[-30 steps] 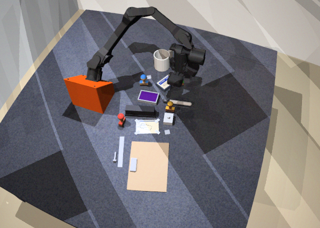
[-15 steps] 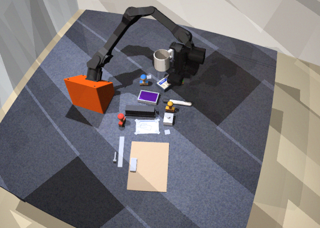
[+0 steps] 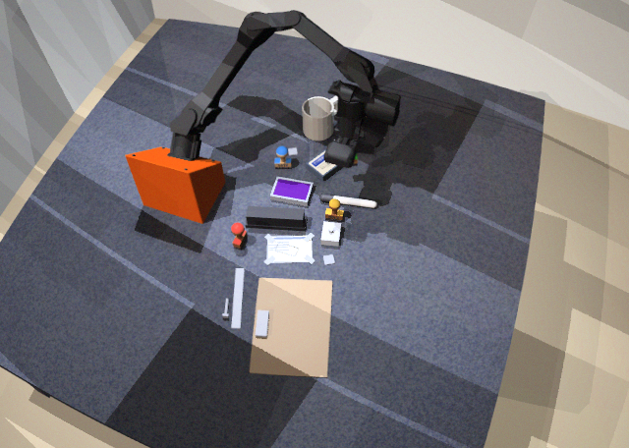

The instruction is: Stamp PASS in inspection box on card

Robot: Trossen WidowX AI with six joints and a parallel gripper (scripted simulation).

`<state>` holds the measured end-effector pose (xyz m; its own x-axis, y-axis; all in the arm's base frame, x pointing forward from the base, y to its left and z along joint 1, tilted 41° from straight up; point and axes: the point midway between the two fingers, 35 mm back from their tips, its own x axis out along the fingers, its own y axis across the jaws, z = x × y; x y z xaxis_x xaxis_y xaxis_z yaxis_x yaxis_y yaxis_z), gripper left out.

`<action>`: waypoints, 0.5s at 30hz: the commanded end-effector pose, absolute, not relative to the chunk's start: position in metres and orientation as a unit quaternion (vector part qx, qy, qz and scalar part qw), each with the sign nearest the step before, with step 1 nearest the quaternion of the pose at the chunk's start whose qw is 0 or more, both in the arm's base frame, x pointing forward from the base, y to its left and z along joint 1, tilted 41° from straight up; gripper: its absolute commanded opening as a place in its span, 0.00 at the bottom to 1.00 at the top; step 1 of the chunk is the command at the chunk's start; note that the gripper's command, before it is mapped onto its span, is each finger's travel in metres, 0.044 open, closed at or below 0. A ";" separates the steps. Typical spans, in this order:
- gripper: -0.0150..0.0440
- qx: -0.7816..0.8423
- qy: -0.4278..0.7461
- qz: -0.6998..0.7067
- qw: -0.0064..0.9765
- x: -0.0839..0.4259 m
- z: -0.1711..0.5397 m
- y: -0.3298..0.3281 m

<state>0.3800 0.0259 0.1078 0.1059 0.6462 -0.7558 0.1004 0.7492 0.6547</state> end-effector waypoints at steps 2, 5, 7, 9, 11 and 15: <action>0.25 0.293 0.638 0.197 0.685 0.364 0.100 0.014; 0.25 0.293 0.638 0.197 0.685 0.353 0.095 0.009; 0.25 0.293 0.638 0.196 0.684 0.346 0.092 0.005; 0.25 0.293 0.638 0.196 0.684 0.339 0.089 0.002; 0.25 0.293 0.639 0.196 0.684 0.331 0.085 -0.001; 0.25 0.293 0.639 0.196 0.684 0.316 0.079 -0.005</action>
